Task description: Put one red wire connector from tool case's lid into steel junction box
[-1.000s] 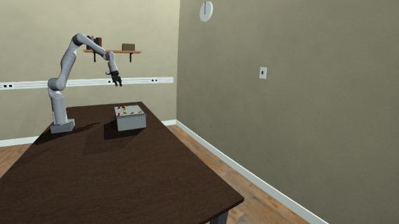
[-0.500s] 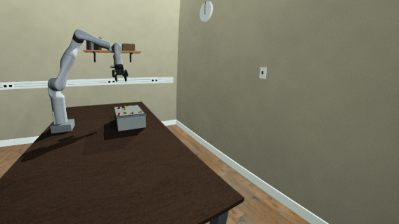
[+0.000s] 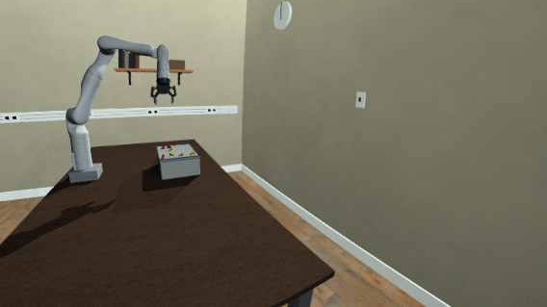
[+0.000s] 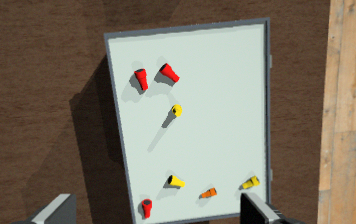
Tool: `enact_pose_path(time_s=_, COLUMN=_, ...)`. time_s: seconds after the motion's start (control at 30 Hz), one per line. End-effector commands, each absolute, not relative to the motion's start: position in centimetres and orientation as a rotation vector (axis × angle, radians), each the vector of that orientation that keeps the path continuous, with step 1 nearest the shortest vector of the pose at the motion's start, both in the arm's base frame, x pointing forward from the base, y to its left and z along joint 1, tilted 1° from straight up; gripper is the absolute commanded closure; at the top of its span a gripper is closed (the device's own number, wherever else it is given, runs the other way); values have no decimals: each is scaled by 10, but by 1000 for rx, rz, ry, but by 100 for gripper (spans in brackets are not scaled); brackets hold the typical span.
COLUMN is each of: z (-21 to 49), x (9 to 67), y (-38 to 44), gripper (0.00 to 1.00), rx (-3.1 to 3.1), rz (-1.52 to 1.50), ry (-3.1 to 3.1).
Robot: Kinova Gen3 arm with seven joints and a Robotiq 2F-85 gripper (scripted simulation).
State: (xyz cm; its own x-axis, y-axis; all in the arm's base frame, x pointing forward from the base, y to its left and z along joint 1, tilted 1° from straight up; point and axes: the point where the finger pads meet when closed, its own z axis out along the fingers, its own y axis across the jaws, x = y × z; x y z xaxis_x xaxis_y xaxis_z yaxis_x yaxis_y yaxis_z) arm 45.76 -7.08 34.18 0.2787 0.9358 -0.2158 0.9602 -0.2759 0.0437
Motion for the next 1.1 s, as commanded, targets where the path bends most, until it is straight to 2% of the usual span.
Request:
enact_pose_path(time_s=0.0, z=365, x=439, y=-114, gripper=0, rx=2561, rz=-170, ry=1568)
enact_pose_path(time_s=0.57, z=422, x=359, y=-194, gripper=0, rx=3040, rz=10, ry=790)
enact_pose_path(time_s=1.07, z=426, x=353, y=-199, gripper=0, rx=3063, rz=24, ry=734)
